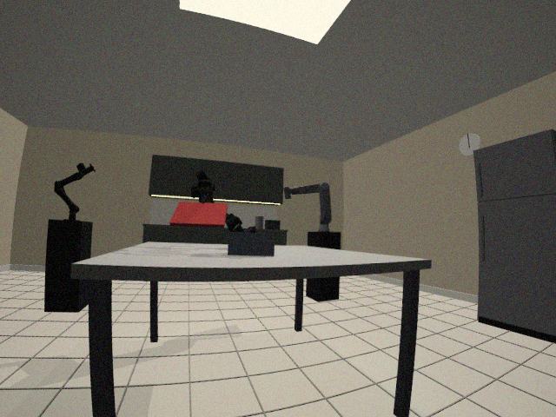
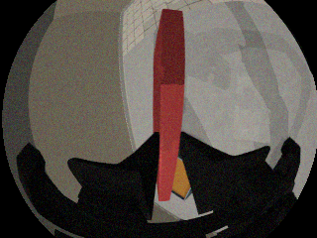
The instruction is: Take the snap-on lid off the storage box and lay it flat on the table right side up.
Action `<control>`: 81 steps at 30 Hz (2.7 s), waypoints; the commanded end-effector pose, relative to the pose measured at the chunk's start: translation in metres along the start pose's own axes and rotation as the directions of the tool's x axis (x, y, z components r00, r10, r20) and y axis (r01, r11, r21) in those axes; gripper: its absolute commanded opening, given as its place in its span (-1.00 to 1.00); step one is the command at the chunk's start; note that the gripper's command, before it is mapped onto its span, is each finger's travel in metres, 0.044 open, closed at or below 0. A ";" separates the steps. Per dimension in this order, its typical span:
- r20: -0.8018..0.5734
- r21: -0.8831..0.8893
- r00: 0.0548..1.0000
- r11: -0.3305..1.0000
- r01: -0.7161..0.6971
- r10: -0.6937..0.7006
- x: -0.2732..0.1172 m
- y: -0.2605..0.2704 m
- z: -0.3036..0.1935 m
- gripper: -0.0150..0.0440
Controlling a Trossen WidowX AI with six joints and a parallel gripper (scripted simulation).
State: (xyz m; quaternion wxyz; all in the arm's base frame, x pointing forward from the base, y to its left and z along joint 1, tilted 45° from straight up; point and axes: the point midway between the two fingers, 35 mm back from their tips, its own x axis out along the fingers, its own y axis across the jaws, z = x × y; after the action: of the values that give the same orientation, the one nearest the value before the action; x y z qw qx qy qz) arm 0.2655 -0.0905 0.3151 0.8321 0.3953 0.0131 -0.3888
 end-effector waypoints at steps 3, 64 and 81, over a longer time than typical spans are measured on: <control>0.000 0.005 1.000 1.000 -0.015 0.015 -0.004 0.002 0.016 -0.49; 0.004 0.005 1.000 1.000 -0.019 0.019 0.021 -0.031 0.028 -0.49; 0.005 0.004 1.000 1.000 -0.019 0.019 0.030 -0.041 0.028 -0.49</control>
State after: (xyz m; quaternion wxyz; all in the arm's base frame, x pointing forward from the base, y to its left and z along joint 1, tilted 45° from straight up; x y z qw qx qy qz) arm 0.2507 -0.1431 0.3001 0.8327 0.3967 0.0056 -0.3862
